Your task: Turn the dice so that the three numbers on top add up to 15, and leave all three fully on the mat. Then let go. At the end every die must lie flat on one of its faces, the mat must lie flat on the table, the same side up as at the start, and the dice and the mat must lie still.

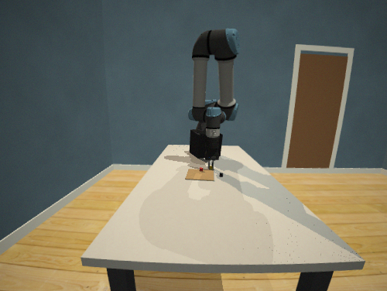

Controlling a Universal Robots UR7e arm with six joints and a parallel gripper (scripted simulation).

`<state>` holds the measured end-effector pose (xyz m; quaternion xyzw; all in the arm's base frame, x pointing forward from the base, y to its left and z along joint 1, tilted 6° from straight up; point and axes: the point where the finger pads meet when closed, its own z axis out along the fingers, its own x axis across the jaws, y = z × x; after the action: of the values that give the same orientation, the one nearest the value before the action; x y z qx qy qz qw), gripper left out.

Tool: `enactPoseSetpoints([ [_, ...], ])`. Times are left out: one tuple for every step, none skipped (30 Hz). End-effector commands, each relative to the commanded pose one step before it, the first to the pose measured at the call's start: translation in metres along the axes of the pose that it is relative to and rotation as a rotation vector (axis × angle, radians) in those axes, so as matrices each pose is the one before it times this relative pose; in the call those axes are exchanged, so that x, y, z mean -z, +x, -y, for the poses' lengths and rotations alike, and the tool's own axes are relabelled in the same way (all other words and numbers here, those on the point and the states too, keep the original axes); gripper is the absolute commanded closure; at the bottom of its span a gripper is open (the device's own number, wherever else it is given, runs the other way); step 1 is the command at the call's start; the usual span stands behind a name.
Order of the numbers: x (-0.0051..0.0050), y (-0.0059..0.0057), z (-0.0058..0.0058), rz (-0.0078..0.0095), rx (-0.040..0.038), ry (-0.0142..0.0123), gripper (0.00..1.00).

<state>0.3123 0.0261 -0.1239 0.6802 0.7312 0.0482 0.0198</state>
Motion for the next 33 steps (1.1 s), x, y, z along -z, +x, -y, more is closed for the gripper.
enactPoseSetpoints([
  [0.00379, -0.0007, -0.00234, 0.00212, 0.0015, -0.00388, 0.66],
  [0.0, 0.0, 0.0, 0.0, 0.0, 0.0, 0.66],
  [0.0, 0.0, 0.0, 0.0, 0.0, 0.0, 0.66],
  [0.00099, 0.0, 0.0, 0.0, 0.0, 0.0, 0.66],
  [0.00111, 0.0, -0.00001, 0.0, 0.0, 0.0, 0.66],
  [0.00124, 0.0, 0.0, 0.0, 0.0, 0.0, 0.66],
  [0.00136, 0.0, 0.00001, 0.0, 0.0, 0.0, 0.66],
  [0.00148, 0.0, 0.0, 0.0, 0.0, 0.0, 0.66],
  [0.00159, 0.0, -0.00001, 0.0, 0.0, 0.0, 0.66],
  [0.00171, 0.0, 0.00001, 0.0, 0.0, 0.0, 0.66],
  [0.00182, 0.0, 0.0, 0.0, 0.0, 0.0, 0.66],
  [0.00192, 0.0, 0.0, 0.0, 0.0, 0.0, 0.66],
  [0.00202, 0.0, 0.00001, 0.0, 0.0, 0.0, 0.66],
  [0.00211, -0.00001, -0.00001, 0.0, 0.0, 0.0, 0.66],
  [0.0022, 0.00001, 0.00001, 0.0, 0.0, 0.0, 0.66],
  [0.00228, -0.00001, -0.00001, 0.0, 0.0, 0.0, 0.66],
  [0.00236, 0.00001, 0.00001, 0.0, 0.0, 0.0, 0.66],
  [0.00242, -0.00001, -0.00001, 0.0, 0.0, 0.0, 0.66],
  [0.0, 0.0, 0.0, 0.0, 0.0, 0.0, 0.66],
  [0.0, 0.0, 0.0, 0.0, 0.0, 0.0, 0.66],
  [0.00248, 0.00001, 0.00001, 0.0, 0.0, 0.0, 0.66],
  [0.00254, -0.00001, -0.00001, 0.0, 0.0, 0.0, 0.66],
  [0.00258, 0.00001, 0.00001, 0.0, 0.0, 0.0, 0.66],
  [0.00262, -0.00001, -0.00001, 0.0, 0.0, 0.0, 0.66],
  [0.00265, 0.0, 0.00001, 0.0, 0.0, 0.0, 0.66],
  [0.00267, 0.0, 0.0, 0.0, 0.0, 0.0, 0.66],
  [0.00268, 0.0, 0.0, 0.0, 0.0, 0.0, 0.66],
  [0.00269, 0.0, 0.0, 0.0, 0.0, 0.0, 0.66],
  [0.00269, 0.0, -0.00001, 0.0, 0.0, 0.0, 0.66],
  [0.00267, 0.00001, 0.00001, 0.0, 0.0, 0.0, 0.66],
  [0.00266, -0.00001, -0.00001, 0.0, 0.0, 0.0, 0.66],
  [0.00263, 0.0, 0.00001, 0.0, 0.0, 0.0, 0.66],
  [0.00259, 0.0, -0.00001, 0.0, 0.0, 0.0, 0.66],
])
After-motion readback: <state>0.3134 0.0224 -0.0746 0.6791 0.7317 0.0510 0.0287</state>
